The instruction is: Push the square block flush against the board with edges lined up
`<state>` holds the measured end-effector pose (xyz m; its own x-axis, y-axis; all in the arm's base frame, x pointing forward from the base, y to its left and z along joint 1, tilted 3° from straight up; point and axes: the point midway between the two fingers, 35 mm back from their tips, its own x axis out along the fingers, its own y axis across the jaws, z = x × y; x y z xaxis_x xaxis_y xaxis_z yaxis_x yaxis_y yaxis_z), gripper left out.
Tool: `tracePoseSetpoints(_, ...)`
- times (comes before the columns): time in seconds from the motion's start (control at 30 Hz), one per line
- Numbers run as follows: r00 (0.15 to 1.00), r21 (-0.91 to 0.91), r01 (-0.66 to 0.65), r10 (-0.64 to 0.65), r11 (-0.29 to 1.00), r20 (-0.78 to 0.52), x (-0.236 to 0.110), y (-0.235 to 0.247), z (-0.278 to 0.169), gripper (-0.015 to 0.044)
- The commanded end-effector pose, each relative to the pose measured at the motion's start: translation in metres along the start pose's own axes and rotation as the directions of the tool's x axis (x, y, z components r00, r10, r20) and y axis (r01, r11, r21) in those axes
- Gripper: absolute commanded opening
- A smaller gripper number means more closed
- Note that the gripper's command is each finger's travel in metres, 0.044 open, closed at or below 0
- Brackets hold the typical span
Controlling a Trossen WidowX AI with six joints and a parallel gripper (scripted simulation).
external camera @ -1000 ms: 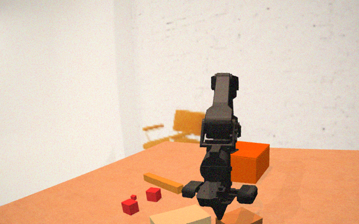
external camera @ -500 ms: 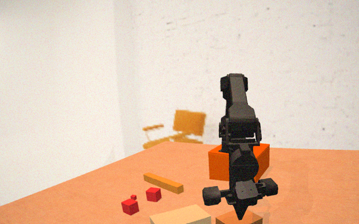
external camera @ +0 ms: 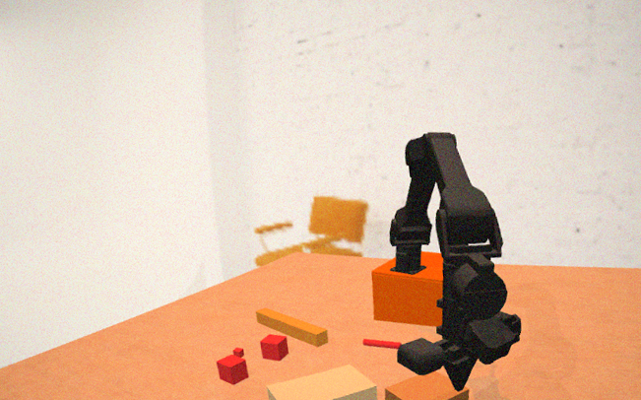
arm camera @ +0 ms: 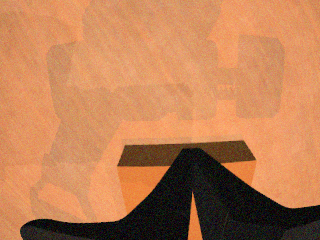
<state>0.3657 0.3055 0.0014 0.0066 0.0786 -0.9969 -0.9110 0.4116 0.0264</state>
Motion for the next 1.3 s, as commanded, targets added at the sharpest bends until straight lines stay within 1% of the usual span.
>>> tracePoseSetpoints(0.0, 1.0, -0.016, -0.003, 0.003, 1.0, 0.0, 0.013, -0.001, 0.0, 0.0)
tracePoseSetpoints(0.07, 1.0, -0.016, -0.004, 0.004, 1.0, 0.0, 0.043, -0.001, 0.0, 0.0)
tracePoseSetpoints(0.13, 1.0, -0.016, -0.004, 0.004, 1.0, 0.0, 0.056, -0.001, 0.0, 0.0)
tracePoseSetpoints(0.43, 1.0, -0.016, -0.004, 0.004, 1.0, -0.001, 0.056, -0.001, -0.003, 0.0)
tracePoseSetpoints(1.27, 1.0, -0.016, -0.003, 0.003, 1.0, -0.003, 0.056, -0.006, -0.031, 0.0)
